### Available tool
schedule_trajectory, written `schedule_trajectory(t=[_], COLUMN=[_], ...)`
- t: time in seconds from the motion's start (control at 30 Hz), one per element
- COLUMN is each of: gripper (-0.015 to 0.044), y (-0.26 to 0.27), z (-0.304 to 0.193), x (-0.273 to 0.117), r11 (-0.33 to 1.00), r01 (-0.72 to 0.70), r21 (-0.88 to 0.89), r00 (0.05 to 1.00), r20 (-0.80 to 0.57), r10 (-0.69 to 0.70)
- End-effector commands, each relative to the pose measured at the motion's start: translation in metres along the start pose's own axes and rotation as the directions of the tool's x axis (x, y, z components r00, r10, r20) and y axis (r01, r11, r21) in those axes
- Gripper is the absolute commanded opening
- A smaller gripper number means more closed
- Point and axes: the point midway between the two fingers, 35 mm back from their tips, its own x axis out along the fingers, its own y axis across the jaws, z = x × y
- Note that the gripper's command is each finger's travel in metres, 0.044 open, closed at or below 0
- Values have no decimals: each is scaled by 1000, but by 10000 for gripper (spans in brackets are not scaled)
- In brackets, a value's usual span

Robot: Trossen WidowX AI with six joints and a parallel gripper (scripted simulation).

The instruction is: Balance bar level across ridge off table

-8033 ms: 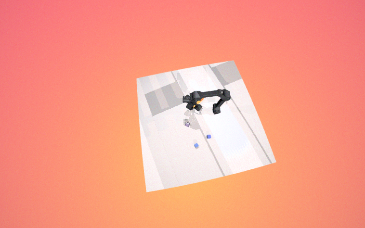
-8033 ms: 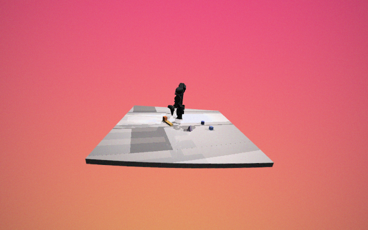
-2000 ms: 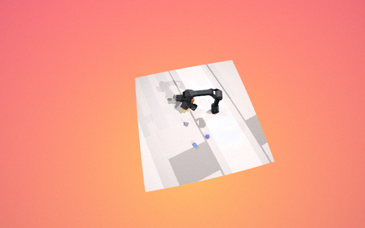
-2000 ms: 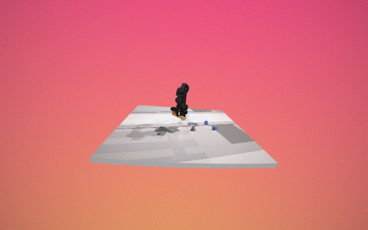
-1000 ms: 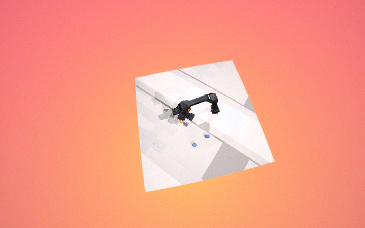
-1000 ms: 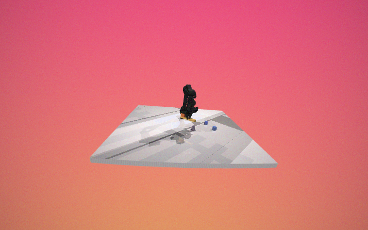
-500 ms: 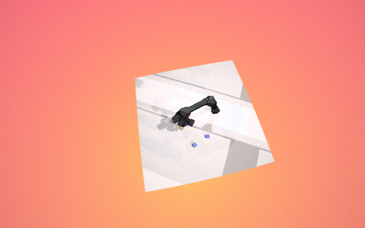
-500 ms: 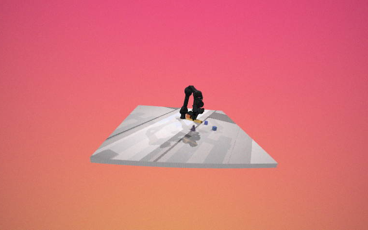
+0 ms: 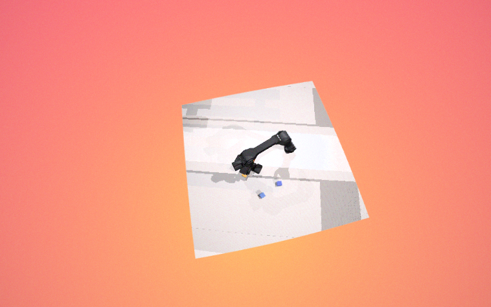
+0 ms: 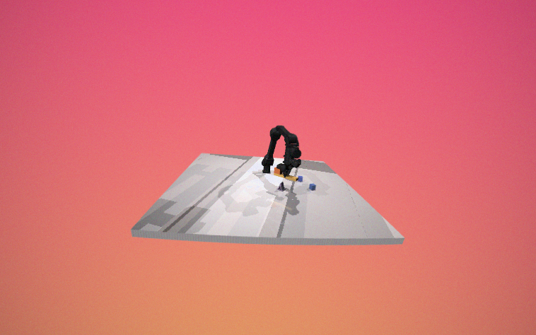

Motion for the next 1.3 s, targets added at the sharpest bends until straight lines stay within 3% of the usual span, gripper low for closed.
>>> schedule_trajectory(t=[0.0, 0.57, 1.27], gripper=[0, 0, 0], y=[0, 1, 1], z=[1, -1, -1], x=[6, 34, 35], r11=[1000, 1000, 1000], r01=[-1, -1, -1], r21=[5, 5, 5], r00=[1000, 1000, 1000], r20=[1, 0, 0], r10=[1, 1, 1])
